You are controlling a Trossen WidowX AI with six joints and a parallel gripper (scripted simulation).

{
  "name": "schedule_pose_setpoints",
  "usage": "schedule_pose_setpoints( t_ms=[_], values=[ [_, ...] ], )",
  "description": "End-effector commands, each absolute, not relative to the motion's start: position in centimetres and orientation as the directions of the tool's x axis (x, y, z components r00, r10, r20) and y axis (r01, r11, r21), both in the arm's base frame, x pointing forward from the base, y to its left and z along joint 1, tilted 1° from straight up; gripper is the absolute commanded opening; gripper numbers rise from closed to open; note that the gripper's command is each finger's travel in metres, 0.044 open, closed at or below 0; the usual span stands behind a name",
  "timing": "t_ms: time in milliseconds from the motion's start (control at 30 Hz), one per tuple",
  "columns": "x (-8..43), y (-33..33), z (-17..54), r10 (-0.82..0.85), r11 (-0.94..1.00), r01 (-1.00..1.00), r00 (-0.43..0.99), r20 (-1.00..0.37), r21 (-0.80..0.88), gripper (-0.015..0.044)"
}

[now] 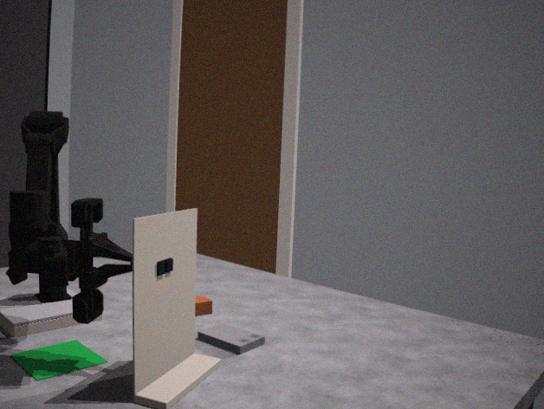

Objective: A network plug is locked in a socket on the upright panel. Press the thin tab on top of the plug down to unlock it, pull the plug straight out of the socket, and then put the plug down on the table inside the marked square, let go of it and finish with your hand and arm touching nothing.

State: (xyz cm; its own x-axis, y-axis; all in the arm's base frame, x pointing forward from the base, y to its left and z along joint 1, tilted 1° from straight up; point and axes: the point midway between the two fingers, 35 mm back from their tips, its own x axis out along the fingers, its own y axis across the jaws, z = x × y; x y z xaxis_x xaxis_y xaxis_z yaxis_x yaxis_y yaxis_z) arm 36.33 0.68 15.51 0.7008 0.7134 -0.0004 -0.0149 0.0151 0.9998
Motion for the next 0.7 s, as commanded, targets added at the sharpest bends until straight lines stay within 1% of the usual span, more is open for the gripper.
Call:
schedule_pose_setpoints(
  t_ms=[0, 667],
  values=[
    [35.89, 0.49, 15.54, 0.715, 0.018, -0.018, 0.699, 0.0, 1.0, 0.0],
    [34.89, -0.46, 15.51, 0.715, 0.018, -0.016, 0.699, -0.002, 1.0, 0.0]
  ],
)
